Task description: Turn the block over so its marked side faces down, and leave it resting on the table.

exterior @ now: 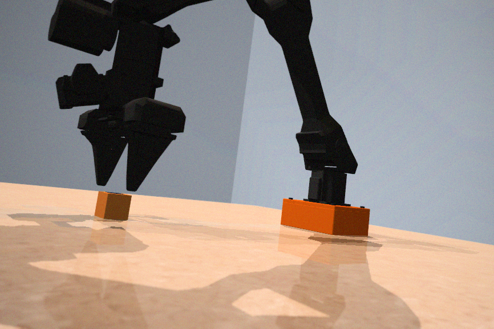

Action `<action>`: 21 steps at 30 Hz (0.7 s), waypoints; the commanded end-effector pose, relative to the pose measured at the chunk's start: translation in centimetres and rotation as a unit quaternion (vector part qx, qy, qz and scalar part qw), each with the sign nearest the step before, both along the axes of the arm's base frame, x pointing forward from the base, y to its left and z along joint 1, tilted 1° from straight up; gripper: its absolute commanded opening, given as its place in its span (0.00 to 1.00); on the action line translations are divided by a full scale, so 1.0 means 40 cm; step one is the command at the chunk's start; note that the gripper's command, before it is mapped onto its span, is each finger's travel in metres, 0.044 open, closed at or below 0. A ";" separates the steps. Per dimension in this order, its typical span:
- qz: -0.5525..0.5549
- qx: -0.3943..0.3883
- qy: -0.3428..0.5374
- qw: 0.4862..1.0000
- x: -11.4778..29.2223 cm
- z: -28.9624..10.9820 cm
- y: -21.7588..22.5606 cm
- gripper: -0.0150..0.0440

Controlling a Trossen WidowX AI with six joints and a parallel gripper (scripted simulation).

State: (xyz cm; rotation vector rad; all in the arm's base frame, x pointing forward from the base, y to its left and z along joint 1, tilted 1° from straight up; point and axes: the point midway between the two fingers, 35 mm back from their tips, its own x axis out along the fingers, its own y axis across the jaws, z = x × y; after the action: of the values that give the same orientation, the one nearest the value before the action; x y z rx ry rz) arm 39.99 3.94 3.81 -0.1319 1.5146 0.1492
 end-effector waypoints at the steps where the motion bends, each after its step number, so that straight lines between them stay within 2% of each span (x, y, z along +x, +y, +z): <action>1: 0.002 -0.003 0.003 1.000 -0.002 -0.020 -0.002 1.00; 12: 0.002 -0.003 0.004 1.000 -0.001 -0.059 -0.002 1.00; 21: 0.002 -0.003 0.004 1.000 -0.001 -0.059 -0.002 0.60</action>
State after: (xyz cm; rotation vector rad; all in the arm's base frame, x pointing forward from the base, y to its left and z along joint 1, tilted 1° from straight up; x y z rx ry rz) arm 39.93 3.93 1.51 -0.1324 1.5220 0.1491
